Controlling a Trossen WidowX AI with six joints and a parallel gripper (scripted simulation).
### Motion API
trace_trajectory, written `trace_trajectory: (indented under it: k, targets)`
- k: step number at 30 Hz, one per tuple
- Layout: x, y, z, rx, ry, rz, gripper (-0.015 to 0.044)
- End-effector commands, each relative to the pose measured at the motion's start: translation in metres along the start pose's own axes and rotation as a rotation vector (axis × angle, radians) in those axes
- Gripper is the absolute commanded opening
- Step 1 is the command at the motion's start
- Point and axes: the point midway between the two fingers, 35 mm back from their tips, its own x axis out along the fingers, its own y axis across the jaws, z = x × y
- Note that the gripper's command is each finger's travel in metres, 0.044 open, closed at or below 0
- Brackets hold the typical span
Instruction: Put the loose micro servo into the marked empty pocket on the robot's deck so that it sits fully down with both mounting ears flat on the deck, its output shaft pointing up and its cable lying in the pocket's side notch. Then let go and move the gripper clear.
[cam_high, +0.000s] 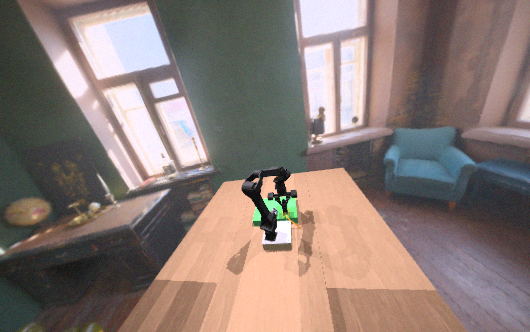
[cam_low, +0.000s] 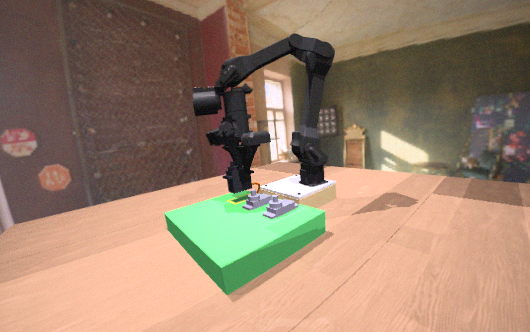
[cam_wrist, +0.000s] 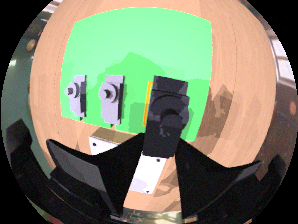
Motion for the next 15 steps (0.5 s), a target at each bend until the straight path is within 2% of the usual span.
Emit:
trace_trajectory:
  k: [1,15]
  targets:
    - [0.005,0.001,0.000,-0.003,-0.004,0.003,0.0000]
    - [0.015,0.001,-0.001,-0.003,-0.004,0.003,0.0000]
